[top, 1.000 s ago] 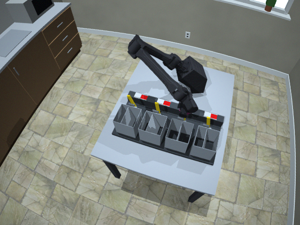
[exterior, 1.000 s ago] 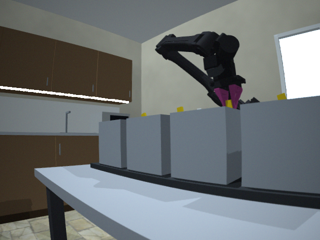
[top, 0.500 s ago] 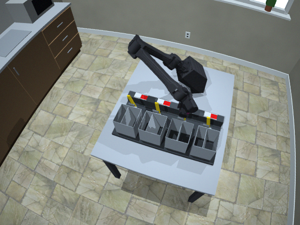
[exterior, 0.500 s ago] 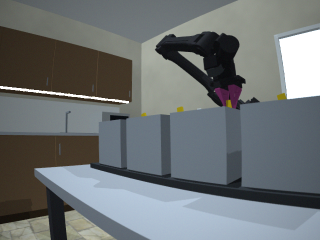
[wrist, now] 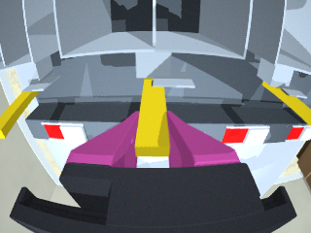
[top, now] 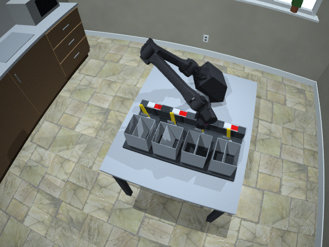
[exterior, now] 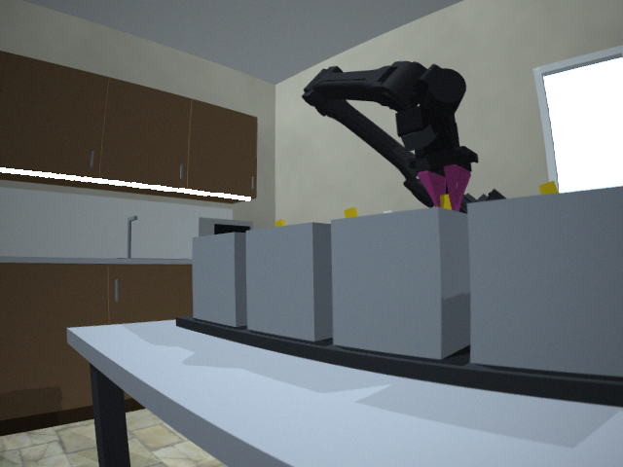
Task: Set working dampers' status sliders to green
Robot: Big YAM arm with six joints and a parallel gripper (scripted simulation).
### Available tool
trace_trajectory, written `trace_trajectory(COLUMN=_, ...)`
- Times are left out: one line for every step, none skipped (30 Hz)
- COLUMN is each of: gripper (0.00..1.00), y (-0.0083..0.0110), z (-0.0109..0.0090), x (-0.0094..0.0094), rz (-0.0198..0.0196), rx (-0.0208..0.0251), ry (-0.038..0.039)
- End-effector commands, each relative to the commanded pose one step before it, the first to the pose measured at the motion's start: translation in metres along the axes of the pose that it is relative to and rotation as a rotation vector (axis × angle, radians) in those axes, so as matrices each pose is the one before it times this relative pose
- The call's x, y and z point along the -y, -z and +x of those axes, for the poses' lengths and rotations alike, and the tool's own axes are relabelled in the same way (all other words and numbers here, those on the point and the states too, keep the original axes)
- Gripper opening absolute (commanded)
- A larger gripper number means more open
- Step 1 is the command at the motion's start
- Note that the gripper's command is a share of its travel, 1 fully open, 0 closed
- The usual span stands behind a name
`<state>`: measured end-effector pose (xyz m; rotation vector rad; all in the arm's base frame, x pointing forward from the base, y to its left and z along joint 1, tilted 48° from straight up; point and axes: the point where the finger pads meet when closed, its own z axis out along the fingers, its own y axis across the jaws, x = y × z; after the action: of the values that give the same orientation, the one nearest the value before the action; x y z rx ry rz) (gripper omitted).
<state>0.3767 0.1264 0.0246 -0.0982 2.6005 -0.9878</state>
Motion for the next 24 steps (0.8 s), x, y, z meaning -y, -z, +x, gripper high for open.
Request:
trace_trajectory(gripper=0.17, y=-0.00764, z=-0.00159, x=0.00333, rz=0.0039, rx=-0.01171, ry=-0.00356)
trace_trajectory(gripper=0.17, y=0.0, z=0.0, x=0.0, rz=0.0, rx=0.0, ry=0.0)
trace_trajectory(gripper=0.17, y=0.0, z=0.0, x=0.0, rz=0.0, rx=0.0, ry=0.0)
trace_trajectory(gripper=0.17, y=0.0, z=0.0, x=0.00001, rz=-0.00004, rx=0.00002, ry=-0.00004)
trace_trajectory(gripper=0.17, y=0.00003, z=0.00003, x=0.00005, rz=-0.00028, rx=0.00017, ry=-0.00026)
trace_trajectory(gripper=0.17, y=0.00009, z=0.00007, x=0.00014, rz=-0.00075, rx=0.00044, ry=-0.00068)
trace_trajectory(gripper=0.17, y=0.00016, z=0.00013, x=0.00026, rz=-0.0014, rx=0.00083, ry=-0.00128)
trace_trajectory(gripper=0.17, y=0.00026, z=0.00031, x=0.00049, rz=-0.00194, rx=0.0009, ry=-0.00152)
trace_trajectory(gripper=0.17, y=0.00098, z=-0.00061, x=0.00072, rz=-0.00307, rx=0.00172, ry=-0.00269)
trace_trajectory(gripper=0.17, y=0.00134, z=-0.00089, x=0.00097, rz=-0.00411, rx=0.00243, ry=-0.00368)
trace_trajectory(gripper=0.17, y=0.00141, z=-0.00111, x=0.00114, rz=-0.00378, rx=0.00319, ry=-0.00392)
trace_trajectory(gripper=0.17, y=0.00064, z=-0.00051, x=0.00064, rz=-0.00296, rx=0.00147, ry=-0.00178)
trace_trajectory(gripper=0.17, y=0.0, z=0.0, x=0.00024, rz=-0.00235, rx=0.00003, ry=0.0)
trace_trajectory(gripper=0.17, y=0.0, z=-0.00001, x=0.00028, rz=-0.00275, rx=0.00005, ry=0.0)
trace_trajectory(gripper=0.17, y=0.0, z=-0.00001, x=0.00032, rz=-0.00316, rx=0.00008, ry=0.00001)
trace_trajectory(gripper=0.17, y=0.00001, z=-0.00001, x=0.00036, rz=-0.00357, rx=0.00011, ry=0.00001)
trace_trajectory(gripper=0.17, y=0.00001, z=-0.00001, x=0.0004, rz=-0.00398, rx=0.00016, ry=0.00002)
trace_trajectory(gripper=0.17, y=0.00001, z=-0.00001, x=0.00044, rz=-0.00441, rx=0.00014, ry=0.00002)
trace_trajectory(gripper=0.17, y=0.0, z=0.0, x=0.0, rz=0.0, rx=0.0, ry=0.0)
trace_trajectory(gripper=0.17, y=0.0, z=0.0, x=0.0, rz=0.0, rx=0.0, ry=0.0)
trace_trajectory(gripper=0.17, y=-0.00001, z=-0.00001, x=0.00049, rz=-0.00488, rx=0.00001, ry=-0.00001)
trace_trajectory(gripper=0.17, y=0.0, z=-0.00001, x=0.00053, rz=-0.00527, rx=0.00007, ry=0.0)
trace_trajectory(gripper=0.17, y=0.00001, z=-0.00002, x=0.00057, rz=-0.00563, rx=0.00014, ry=0.00002)
trace_trajectory(gripper=0.17, y=0.00002, z=-0.00002, x=0.0006, rz=-0.00598, rx=0.00023, ry=0.00003)
